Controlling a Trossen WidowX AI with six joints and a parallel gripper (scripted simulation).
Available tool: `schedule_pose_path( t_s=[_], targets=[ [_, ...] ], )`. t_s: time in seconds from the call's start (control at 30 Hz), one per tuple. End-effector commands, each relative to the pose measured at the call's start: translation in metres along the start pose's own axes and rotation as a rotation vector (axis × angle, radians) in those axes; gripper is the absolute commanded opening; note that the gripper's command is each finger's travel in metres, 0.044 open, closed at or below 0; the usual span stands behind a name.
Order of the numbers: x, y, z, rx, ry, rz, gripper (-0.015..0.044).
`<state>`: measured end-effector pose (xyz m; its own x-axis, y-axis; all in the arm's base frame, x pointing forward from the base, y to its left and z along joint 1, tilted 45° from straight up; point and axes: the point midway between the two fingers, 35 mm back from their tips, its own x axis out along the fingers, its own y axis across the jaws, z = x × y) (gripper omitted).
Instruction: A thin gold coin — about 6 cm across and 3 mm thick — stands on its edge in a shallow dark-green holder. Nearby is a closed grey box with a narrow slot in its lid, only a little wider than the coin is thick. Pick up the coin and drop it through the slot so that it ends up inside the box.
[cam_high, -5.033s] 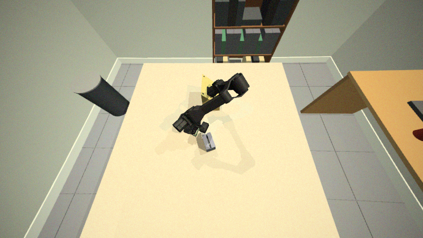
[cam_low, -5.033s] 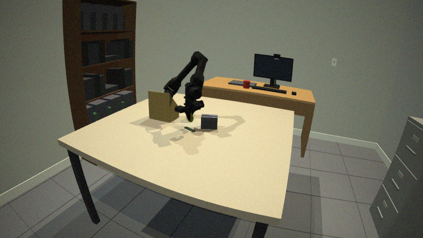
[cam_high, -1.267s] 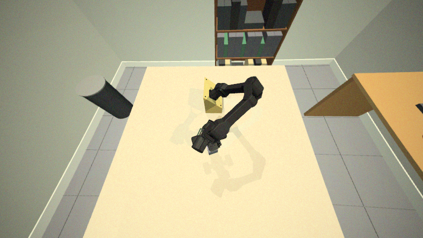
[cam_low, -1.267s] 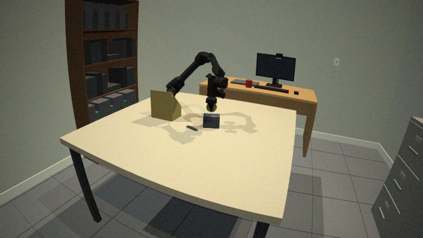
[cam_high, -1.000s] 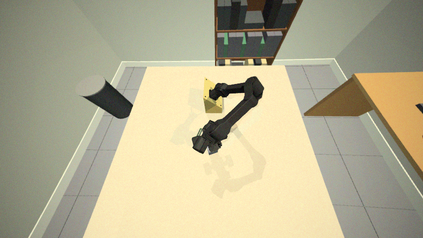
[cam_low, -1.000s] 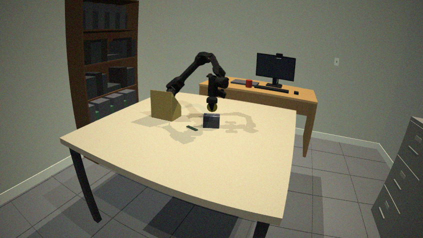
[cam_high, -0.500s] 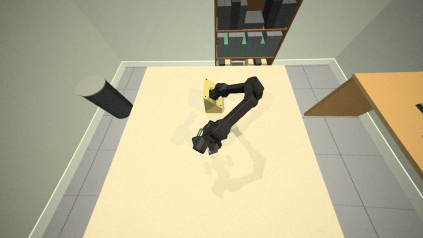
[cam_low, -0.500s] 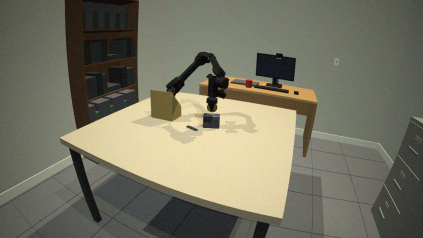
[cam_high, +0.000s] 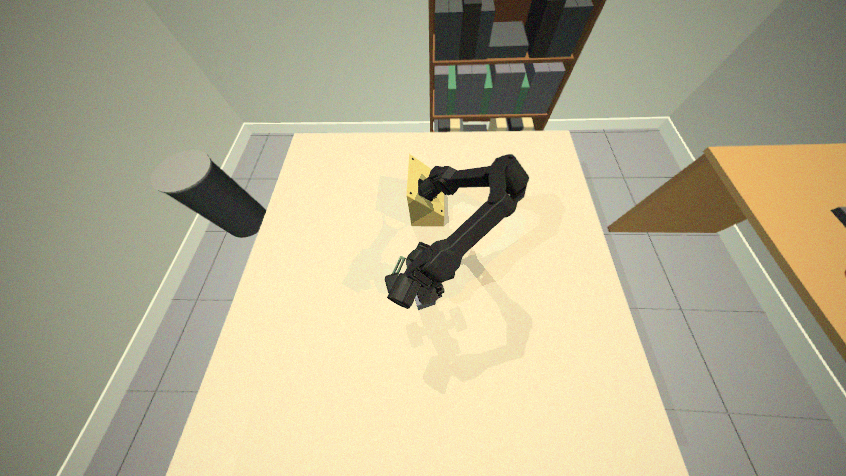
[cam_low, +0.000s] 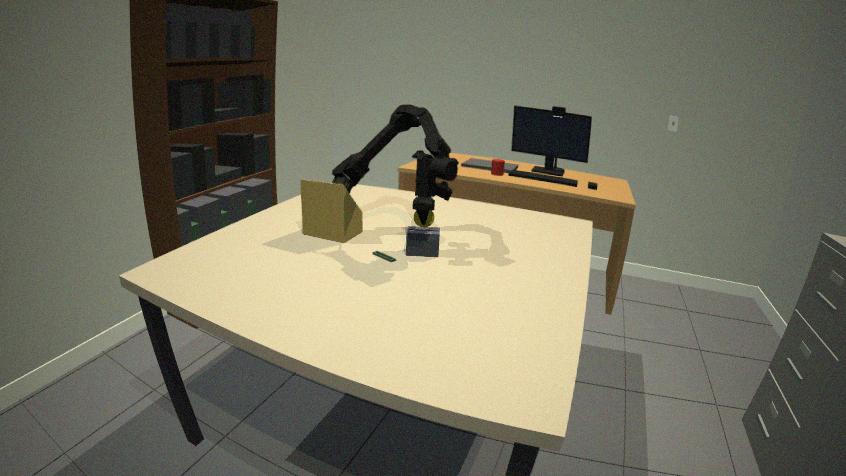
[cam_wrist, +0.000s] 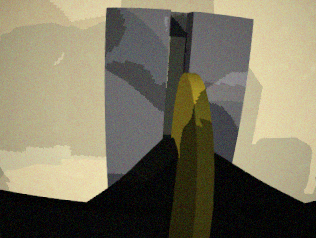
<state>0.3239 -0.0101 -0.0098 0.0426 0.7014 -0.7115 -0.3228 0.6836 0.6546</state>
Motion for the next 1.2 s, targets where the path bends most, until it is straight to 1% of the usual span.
schedule_pose_path(
  t_s=[0.0, 0.3, 0.5, 0.8, 1.03, 1.13, 1.17],
  targets=[
    [0.003, 0.000, -0.001, 0.008, -0.001, 0.004, 0.0000],
    [0.008, 0.000, 0.000, 0.007, -0.001, 0.004, 0.0000],
    [0.006, 0.000, 0.000, 0.001, 0.000, 0.001, 0.0157],
    [0.006, 0.000, 0.000, 0.001, 0.000, 0.001, 0.0161],
    [-0.014, -0.001, 0.000, 0.002, 0.001, 0.000, 0.0344],
    [-0.044, 0.001, -0.002, 0.008, 0.002, 0.006, 0.0423],
    [-0.051, 0.002, -0.003, 0.009, 0.002, 0.008, 0.0440]
  ],
)
